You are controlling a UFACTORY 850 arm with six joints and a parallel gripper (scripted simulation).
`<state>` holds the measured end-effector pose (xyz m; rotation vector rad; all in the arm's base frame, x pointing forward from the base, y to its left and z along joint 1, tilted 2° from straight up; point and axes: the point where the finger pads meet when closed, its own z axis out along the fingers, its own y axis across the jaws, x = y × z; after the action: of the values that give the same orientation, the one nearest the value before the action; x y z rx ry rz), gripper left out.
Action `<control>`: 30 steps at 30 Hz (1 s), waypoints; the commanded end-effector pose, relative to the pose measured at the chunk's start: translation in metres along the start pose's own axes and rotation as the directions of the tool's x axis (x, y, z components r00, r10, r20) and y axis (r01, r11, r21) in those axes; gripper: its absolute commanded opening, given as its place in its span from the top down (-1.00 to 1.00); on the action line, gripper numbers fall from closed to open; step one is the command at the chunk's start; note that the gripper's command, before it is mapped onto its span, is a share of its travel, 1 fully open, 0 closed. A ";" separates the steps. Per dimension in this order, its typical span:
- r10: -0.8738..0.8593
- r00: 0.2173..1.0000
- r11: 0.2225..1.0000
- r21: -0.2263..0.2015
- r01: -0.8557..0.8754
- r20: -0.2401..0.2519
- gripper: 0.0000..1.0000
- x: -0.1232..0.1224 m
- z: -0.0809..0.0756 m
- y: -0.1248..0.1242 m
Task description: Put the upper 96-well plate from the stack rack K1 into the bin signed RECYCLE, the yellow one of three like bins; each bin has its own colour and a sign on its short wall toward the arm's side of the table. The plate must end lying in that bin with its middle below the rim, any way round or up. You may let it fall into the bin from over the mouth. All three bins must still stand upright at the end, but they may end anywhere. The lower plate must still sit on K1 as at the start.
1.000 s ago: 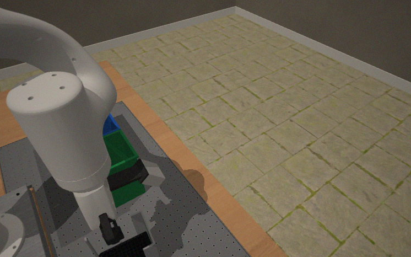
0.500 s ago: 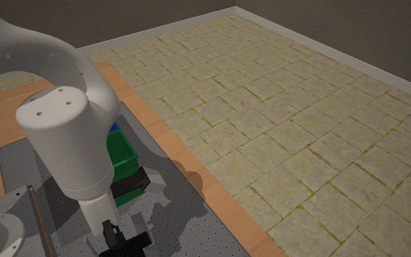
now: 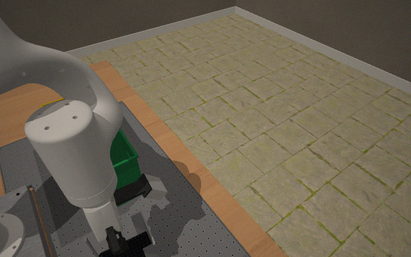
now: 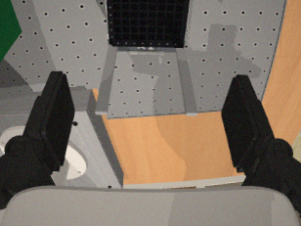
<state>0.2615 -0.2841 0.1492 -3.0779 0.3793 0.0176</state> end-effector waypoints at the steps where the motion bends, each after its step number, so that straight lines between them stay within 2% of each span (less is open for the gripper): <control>1: 0.000 1.000 1.000 -0.001 0.000 -0.002 -1.00 0.001 0.004 0.001; 30: 0.000 1.000 1.000 -0.001 0.000 -0.002 -1.00 0.001 0.049 0.001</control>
<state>0.2613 -0.2824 0.1057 -3.0781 0.3794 0.0174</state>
